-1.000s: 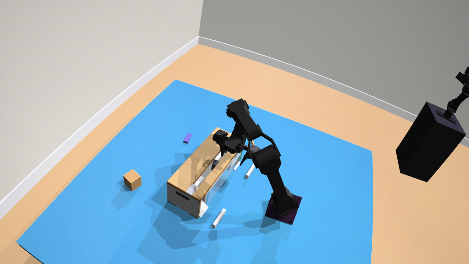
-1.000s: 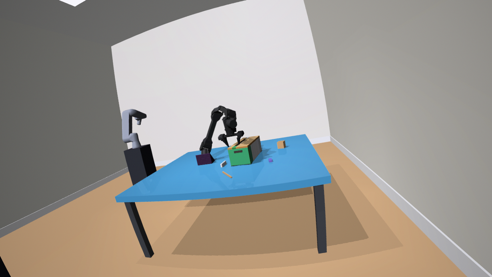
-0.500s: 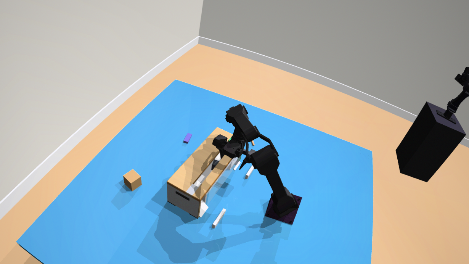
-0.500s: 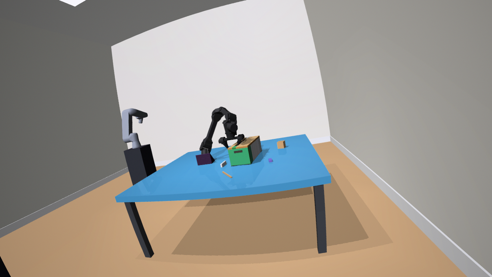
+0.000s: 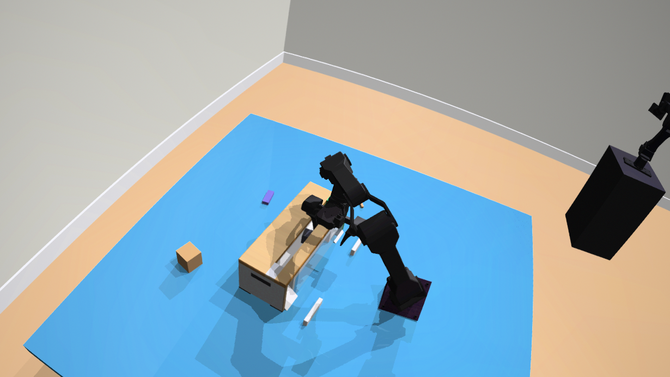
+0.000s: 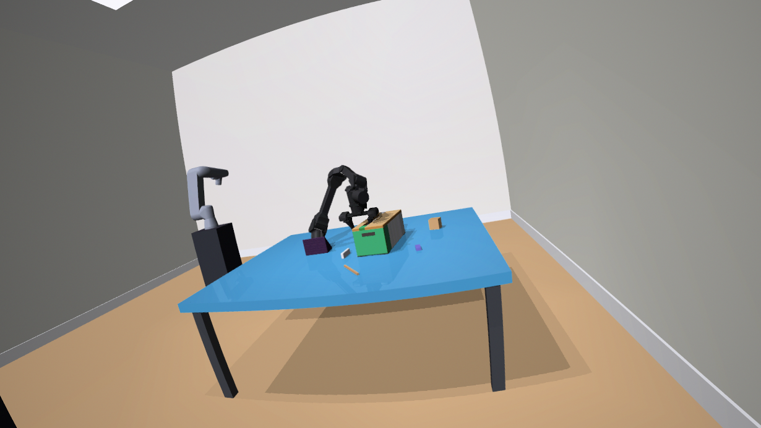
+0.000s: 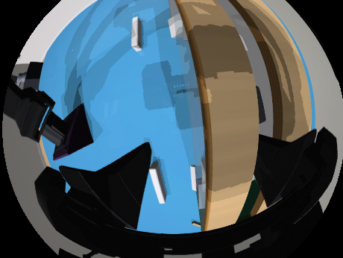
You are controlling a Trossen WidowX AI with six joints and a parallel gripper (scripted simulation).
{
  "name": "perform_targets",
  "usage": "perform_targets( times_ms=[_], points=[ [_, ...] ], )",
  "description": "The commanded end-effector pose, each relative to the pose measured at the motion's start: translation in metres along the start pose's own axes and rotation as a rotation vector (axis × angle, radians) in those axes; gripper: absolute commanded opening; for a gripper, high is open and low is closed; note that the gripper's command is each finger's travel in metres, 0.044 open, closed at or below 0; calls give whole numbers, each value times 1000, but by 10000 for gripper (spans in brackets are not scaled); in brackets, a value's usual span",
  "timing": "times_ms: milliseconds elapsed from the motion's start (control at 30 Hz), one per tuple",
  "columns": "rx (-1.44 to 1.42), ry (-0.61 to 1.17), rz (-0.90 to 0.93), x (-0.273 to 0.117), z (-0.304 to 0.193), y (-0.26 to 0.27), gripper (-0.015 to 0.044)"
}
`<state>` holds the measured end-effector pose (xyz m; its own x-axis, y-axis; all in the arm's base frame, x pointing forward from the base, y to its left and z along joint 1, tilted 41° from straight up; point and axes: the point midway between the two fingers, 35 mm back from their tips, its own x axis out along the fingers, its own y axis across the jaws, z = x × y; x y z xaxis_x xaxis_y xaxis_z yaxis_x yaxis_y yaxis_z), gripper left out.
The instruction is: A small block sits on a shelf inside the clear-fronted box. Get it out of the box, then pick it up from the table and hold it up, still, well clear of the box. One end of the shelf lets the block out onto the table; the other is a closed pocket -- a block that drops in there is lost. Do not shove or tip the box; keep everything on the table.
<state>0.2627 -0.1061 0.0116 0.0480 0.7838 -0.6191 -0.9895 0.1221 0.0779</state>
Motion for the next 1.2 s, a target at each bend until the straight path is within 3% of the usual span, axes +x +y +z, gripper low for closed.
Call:
perform_targets(
  times_ms=[0,867,1167],
  points=[
    [0,-1,-3,2,10,0,400],
    [0,-4,-3,11,55,-1,400],
    [0,-3,-3,8,41,-2,400]
  ],
)
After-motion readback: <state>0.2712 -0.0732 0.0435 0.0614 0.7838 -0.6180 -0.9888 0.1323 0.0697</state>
